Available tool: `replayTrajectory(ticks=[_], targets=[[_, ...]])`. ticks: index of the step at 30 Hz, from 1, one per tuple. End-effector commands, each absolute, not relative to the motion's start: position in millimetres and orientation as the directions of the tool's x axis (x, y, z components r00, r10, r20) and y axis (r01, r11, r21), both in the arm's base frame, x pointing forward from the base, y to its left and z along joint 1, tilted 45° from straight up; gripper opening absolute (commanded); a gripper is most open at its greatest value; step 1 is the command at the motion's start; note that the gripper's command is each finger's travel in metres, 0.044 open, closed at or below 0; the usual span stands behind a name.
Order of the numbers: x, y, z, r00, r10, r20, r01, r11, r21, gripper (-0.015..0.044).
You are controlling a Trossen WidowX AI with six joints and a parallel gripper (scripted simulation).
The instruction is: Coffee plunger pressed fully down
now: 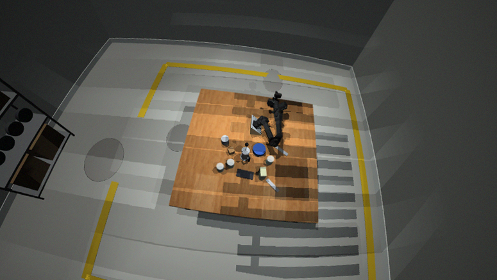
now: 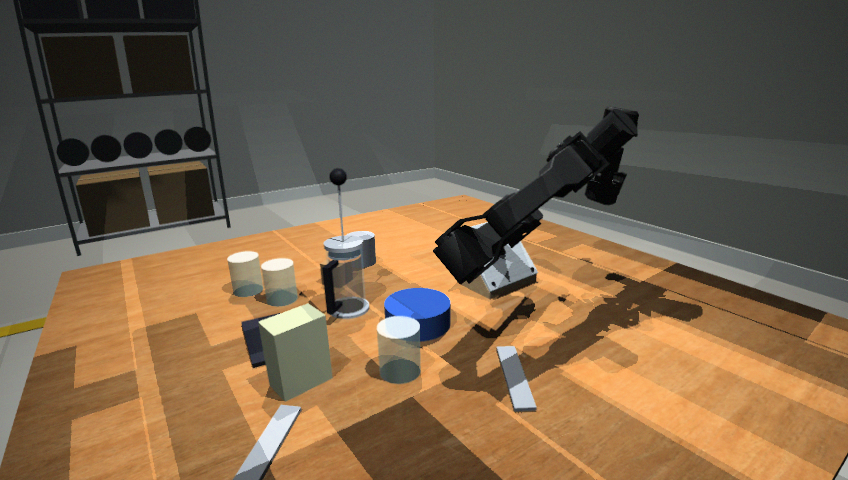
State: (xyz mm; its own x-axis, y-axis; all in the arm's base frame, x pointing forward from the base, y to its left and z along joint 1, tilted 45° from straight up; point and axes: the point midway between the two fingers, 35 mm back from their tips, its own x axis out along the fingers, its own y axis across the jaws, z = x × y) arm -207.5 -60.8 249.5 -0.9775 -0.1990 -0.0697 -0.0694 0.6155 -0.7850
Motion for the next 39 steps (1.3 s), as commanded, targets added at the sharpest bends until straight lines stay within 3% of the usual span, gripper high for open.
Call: replayTrajectory(ticks=[1, 5, 8, 13, 20, 29, 34, 39], targets=[[-207.4, -63.4, 249.2, -0.975, -0.211, -0.075, -0.072, 0.610, -0.789, 0.0426], [-203.2, -98.6, 244.6, -0.917, -0.372, -0.143, -0.085, 0.533, -0.842, 0.0440], [-189.4, -143.4, 237.7, -0.798, -0.557, -0.231, -0.050, 0.443, -0.895, 0.0440], [-146.0, -210.9, 224.2, -0.505, -0.778, -0.373, 0.108, 0.372, -0.922, 0.0440], [-61.3, -270.1, 203.8, -0.057, -0.854, -0.518, 0.332, 0.473, -0.816, 0.0440], [83.9, -293.2, 178.9, 0.515, -0.577, -0.634, 0.462, 0.810, -0.361, 0.0440], [165.6, -274.8, 168.2, 0.718, -0.293, -0.631, 0.364, 0.931, -0.017, 0.0440], [243.2, -232.4, 159.0, 0.812, 0.061, -0.580, 0.200, 0.905, 0.376, 0.0440]])
